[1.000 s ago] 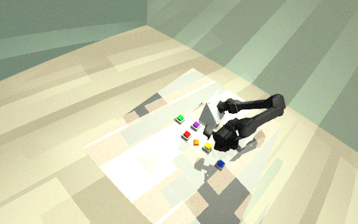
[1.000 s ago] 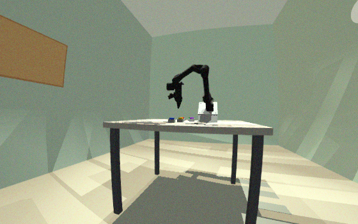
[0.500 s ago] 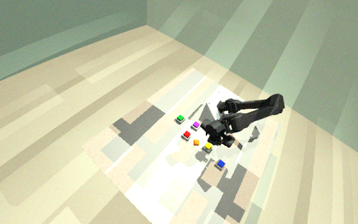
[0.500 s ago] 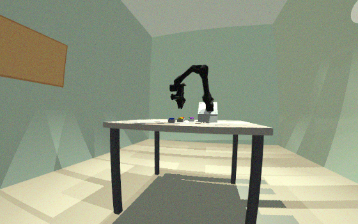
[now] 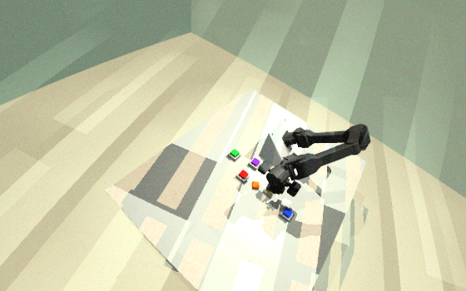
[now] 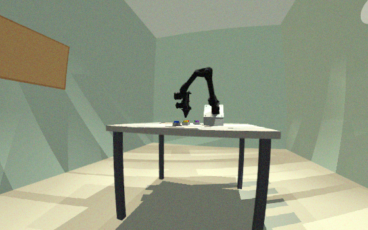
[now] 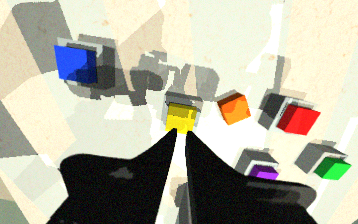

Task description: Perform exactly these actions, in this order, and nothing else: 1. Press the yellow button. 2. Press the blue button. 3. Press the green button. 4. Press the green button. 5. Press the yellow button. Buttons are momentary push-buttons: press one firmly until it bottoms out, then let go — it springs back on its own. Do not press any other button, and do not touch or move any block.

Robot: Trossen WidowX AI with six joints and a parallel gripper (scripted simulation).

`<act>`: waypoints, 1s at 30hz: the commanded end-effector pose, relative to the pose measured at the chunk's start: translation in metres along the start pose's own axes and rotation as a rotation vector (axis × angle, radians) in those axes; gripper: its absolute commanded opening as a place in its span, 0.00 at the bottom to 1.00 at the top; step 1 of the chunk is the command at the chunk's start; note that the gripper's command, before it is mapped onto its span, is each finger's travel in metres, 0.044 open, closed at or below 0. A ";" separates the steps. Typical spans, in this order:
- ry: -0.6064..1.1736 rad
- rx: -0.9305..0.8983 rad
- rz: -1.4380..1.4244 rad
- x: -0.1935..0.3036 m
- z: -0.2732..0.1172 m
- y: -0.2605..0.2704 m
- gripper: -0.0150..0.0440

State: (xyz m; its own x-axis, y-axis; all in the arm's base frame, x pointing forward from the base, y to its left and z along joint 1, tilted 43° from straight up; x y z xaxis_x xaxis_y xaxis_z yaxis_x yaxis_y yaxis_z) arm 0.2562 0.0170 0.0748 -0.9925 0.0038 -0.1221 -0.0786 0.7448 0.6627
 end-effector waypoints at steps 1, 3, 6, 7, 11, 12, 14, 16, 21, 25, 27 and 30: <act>-0.001 -0.005 0.006 0.000 0.001 0.000 0.29; -0.001 -0.005 0.006 0.000 0.001 0.000 0.29; -0.001 -0.005 0.006 0.000 0.001 0.000 0.29; -0.001 -0.005 0.006 0.000 0.001 0.000 0.29; -0.001 -0.004 0.005 0.000 0.005 0.000 0.29; -0.001 -0.004 0.005 0.000 0.007 0.000 0.29; -0.001 -0.004 0.005 0.000 0.010 0.000 0.29; -0.001 -0.004 0.005 0.000 0.014 0.000 0.29; -0.001 -0.005 0.005 0.000 0.022 0.000 0.29; -0.001 -0.005 0.006 0.000 0.028 0.000 0.29; -0.001 -0.006 0.006 0.000 0.032 0.001 0.29; -0.001 -0.006 0.006 0.001 0.034 0.001 0.29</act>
State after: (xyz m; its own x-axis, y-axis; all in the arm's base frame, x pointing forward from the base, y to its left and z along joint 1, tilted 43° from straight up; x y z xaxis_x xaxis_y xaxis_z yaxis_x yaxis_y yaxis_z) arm 0.2595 0.0372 0.0531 -0.9922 0.0038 -0.1245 -0.0803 0.7443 0.6630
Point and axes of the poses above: the point midway between the two fingers, 35 mm back from their tips, its own z axis out along the fingers, its own y axis across the jaws, x = y × z, the point moved 4 cm from there along -z, back along the fingers, and after that the axes turned 10 degrees about -z, right-handed, at the moved point
